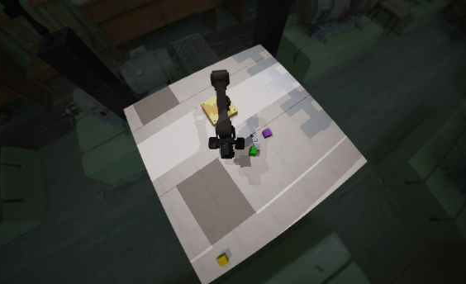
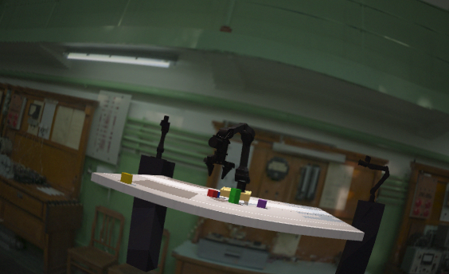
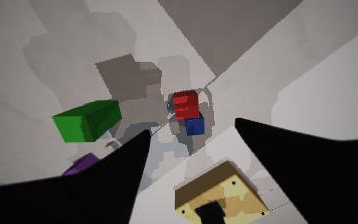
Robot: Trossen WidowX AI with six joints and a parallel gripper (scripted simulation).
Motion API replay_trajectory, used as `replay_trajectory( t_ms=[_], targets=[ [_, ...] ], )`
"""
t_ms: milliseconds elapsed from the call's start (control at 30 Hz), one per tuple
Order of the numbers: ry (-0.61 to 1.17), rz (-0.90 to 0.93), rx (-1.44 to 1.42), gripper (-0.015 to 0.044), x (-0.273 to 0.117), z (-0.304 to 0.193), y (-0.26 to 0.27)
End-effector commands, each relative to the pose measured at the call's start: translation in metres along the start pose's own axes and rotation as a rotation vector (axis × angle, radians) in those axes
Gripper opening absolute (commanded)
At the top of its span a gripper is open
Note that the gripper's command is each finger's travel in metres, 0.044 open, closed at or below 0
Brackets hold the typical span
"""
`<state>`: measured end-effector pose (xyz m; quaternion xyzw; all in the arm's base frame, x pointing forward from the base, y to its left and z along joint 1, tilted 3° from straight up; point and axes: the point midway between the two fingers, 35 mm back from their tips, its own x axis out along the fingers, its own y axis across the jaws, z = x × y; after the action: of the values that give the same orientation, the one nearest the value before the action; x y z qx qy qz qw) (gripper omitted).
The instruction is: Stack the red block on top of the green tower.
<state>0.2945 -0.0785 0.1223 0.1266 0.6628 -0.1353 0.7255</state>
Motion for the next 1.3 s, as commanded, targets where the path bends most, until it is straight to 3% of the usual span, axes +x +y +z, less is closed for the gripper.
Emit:
replay_trajectory(
  t_ms=[0, 333, 1267],
  targets=[
    [0.005, -0.008, 0.010, 0.0440, 0.001, -0.001, -0.001],
    [0.006, -0.008, 0.010, 0.0440, 0.056, -0.003, 0.000],
    [0.006, -0.008, 0.010, 0.0440, 0.094, -0.004, -0.001]
  ],
)
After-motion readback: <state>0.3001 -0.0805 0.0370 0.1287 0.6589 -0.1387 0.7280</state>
